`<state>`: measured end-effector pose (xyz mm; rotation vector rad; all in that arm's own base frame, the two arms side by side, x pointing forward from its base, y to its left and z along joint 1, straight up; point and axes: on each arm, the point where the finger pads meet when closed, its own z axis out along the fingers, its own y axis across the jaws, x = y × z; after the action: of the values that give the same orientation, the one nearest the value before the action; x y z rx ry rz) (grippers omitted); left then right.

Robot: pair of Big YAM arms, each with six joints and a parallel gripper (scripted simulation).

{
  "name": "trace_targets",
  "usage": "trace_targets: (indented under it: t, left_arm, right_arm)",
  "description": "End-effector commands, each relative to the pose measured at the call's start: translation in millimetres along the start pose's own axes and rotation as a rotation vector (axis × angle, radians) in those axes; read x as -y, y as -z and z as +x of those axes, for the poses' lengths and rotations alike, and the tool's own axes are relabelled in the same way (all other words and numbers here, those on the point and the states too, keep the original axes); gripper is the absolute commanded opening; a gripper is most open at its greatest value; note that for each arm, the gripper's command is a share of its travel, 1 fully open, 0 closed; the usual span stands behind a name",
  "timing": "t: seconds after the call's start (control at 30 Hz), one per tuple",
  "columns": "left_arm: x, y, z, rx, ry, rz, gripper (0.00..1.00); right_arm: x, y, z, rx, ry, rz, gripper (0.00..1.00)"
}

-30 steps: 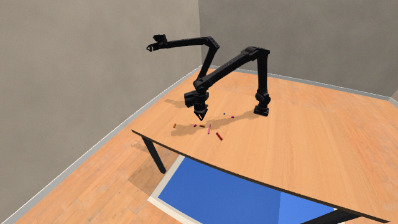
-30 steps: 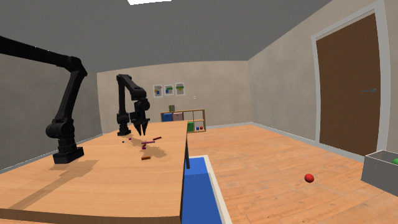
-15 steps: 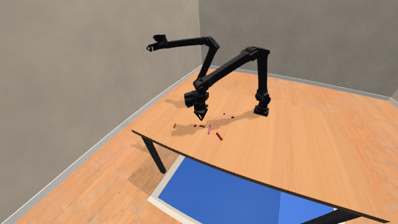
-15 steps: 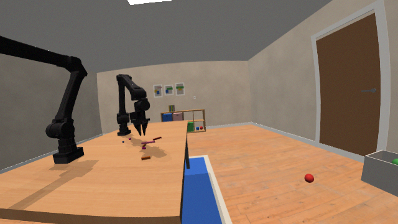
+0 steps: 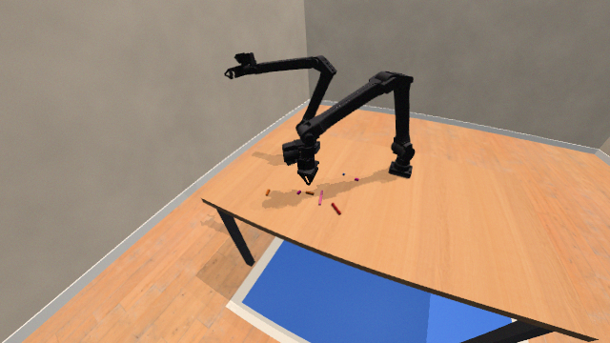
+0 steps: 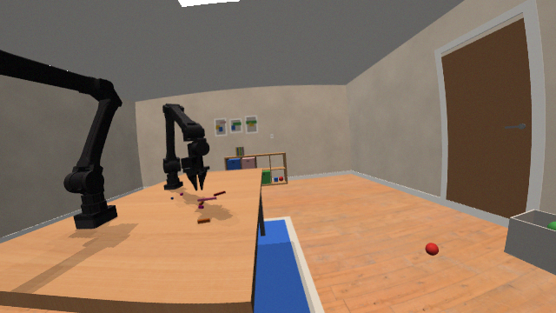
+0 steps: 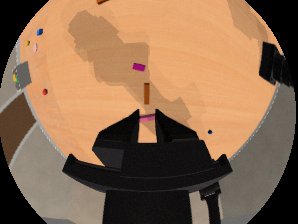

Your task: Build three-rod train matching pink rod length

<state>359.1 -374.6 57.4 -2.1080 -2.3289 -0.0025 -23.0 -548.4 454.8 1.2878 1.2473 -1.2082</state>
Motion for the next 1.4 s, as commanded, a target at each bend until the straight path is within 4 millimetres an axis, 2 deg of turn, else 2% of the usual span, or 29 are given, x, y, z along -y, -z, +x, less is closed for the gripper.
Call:
trace_targets:
  t: [0.0,0.13,0.27,0.37,0.4,0.5,0.63,0.7,0.8,0.93,0.97,1.1,1.27,1.37]
  left_arm:
    - [-4.8,-7.3,-3.2,0.007,-0.006,-0.001,0.23]
    - [-8.3,-7.8,-7.3,0.017,-0.006,-0.009,0.23]
    - [-3.5,-19.8,-1.0,0.002,-0.006,0.003,0.23]
    - [-6.9,-17.2,-5.2,0.012,-0.006,-0.005,0.23]
    - [-8.8,0.8,-7.5,0.042,-0.006,-0.029,0.23]
    - [-4.1,-27.3,-1.3,0.003,-0.005,0.002,0.23]
    - [-7.2,-30.2,-4.9,0.011,-0.005,-0.005,0.23]
    - [-3.7,-37.4,-0.4,0.001,-0.005,0.003,0.23]
    - [-9.6,-32.2,-7.5,0.021,-0.005,-0.012,0.23]
    - [-6.2,-35.8,-3.1,0.015,-0.005,-0.008,0.23]
    - [-10.0,-35.5,-7.8,0.022,-0.005,-0.013,0.23]
    - [-4.3,-49.2,-0.4,0.002,-0.005,0.003,0.23]
    - [-9.2,-37.0,-6.4,0.027,-0.004,-0.017,0.23]
    - [-7.1,-44.2,-3.8,0.014,-0.004,-0.007,0.23]
  right_arm:
    - [4.2,7.3,-45.3,0.071,-0.008,0.009,1.00]
    - [4.2,7.3,-45.3,0.071,-0.008,0.009,1.00]
    - [4.2,7.3,-45.3,0.071,-0.008,0.009,1.00]
    - [4.2,7.3,-45.3,0.071,-0.008,0.009,1.00]
    - [4.2,7.3,-45.3,0.071,-0.008,0.009,1.00]
    - [4.2,7.3,-45.3,0.071,-0.008,0.009,1.00]
    - [4.2,7.3,-45.3,0.071,-0.008,0.009,1.00]
    - [4.2,7.3,-45.3,0.071,-0.008,0.009,1.00]
    - [4.2,7.3,-45.3,0.071,-0.008,0.009,1.00]
    - [4.2,7.3,-45.3,0.071,-0.008,0.009,1.00]
    - [4.2,7.3,-45.3,0.071,-0.008,0.009,1.00]
    - [4.2,7.3,-45.3,0.071,-0.008,0.009,1.00]
    - [4.2,7.3,-45.3,0.071,-0.008,0.009,1.00]
    - [4.2,7.3,-45.3,0.071,-0.008,0.009,1.00]
